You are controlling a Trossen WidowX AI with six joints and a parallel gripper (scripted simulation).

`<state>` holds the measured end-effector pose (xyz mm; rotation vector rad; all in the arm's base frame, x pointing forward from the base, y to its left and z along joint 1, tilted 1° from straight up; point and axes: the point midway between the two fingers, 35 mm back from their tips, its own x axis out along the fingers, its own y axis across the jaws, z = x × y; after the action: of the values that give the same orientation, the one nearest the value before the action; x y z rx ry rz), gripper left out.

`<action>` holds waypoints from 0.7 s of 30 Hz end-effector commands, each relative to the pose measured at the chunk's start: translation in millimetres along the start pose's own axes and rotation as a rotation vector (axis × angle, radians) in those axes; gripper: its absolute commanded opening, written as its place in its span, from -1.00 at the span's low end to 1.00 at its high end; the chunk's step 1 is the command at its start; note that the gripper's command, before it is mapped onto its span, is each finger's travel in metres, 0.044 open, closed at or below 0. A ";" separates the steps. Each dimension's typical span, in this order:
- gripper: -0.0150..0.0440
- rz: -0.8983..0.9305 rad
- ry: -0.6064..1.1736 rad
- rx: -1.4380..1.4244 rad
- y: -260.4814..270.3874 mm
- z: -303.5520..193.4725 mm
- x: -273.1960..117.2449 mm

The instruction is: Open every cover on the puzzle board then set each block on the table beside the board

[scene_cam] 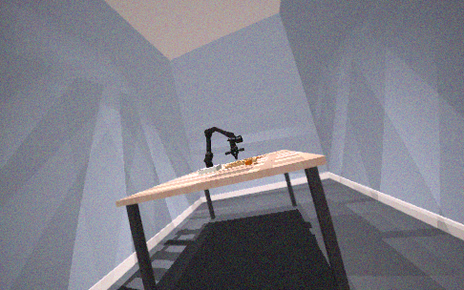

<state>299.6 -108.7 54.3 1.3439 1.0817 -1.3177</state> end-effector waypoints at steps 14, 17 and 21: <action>-0.49 0.000 0.000 -0.018 0.4 0.2 -17.2; -0.49 0.001 0.001 -0.271 6.1 -7.6 -18.5; -0.49 0.003 0.001 -0.711 15.4 -21.9 -20.7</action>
<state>307.2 -100.6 73.3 1.0972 1.2373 -1.0786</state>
